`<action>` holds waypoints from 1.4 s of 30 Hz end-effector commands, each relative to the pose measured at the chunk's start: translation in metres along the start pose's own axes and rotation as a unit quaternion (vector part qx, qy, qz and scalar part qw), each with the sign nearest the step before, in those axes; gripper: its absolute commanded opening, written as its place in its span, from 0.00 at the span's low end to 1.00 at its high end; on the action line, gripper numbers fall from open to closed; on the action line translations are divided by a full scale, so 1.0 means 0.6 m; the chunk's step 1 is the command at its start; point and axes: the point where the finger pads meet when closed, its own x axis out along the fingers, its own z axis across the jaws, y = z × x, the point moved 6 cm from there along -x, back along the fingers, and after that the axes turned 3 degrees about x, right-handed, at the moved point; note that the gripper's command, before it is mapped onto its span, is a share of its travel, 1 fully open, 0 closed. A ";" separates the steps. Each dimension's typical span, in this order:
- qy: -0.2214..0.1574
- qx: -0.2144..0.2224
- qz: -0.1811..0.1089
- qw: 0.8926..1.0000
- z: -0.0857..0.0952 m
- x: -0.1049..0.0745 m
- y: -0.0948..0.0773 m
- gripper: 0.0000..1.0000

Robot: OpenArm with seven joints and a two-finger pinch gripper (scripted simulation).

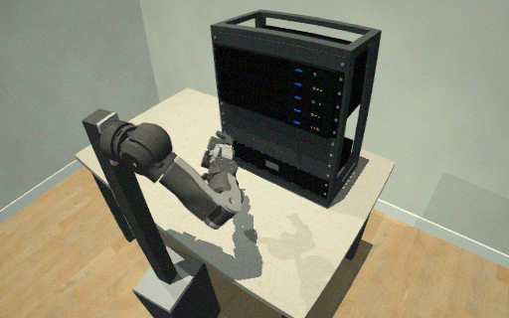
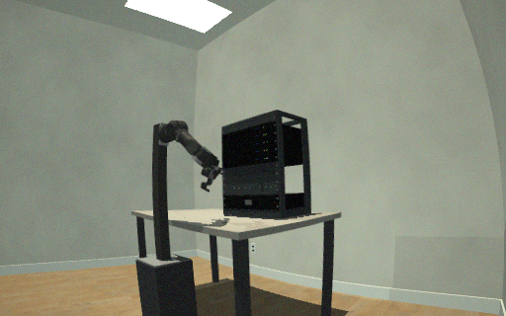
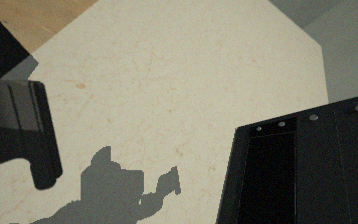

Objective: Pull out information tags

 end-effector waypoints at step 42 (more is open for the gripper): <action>-0.374 -0.036 -0.320 0.870 0.119 -0.337 -0.091 1.00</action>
